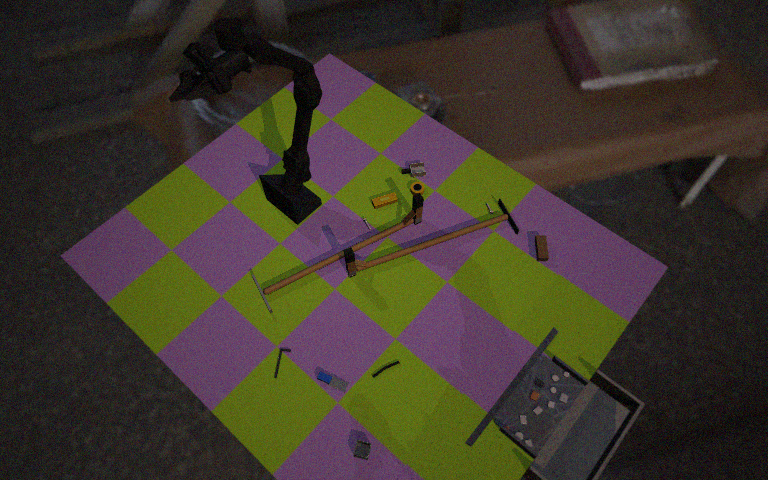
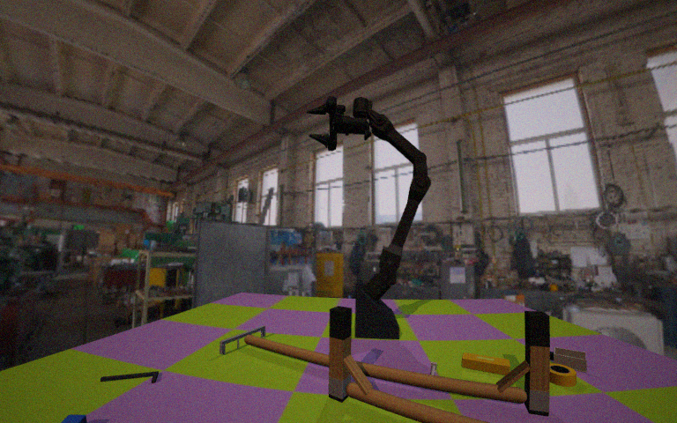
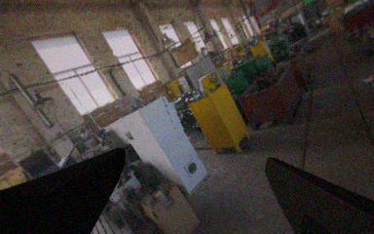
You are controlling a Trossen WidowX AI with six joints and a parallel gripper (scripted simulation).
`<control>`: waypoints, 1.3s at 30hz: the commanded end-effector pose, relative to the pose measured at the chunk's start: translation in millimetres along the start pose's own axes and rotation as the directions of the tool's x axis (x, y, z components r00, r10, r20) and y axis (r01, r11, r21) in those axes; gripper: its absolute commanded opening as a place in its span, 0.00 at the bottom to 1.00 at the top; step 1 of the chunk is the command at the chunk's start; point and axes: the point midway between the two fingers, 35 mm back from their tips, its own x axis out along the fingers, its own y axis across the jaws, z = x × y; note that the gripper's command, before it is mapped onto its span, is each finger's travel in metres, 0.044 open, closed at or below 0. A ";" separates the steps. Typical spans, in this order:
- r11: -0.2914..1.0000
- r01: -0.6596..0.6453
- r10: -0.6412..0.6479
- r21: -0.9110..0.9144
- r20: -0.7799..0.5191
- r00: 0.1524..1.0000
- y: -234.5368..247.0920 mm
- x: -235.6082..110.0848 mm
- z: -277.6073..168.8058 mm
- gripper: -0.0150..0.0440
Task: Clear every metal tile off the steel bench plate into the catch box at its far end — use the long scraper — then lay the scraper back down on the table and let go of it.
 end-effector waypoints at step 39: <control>0.855 -0.442 0.054 0.270 0.802 0.595 7.1 -206.6 172.9 1.00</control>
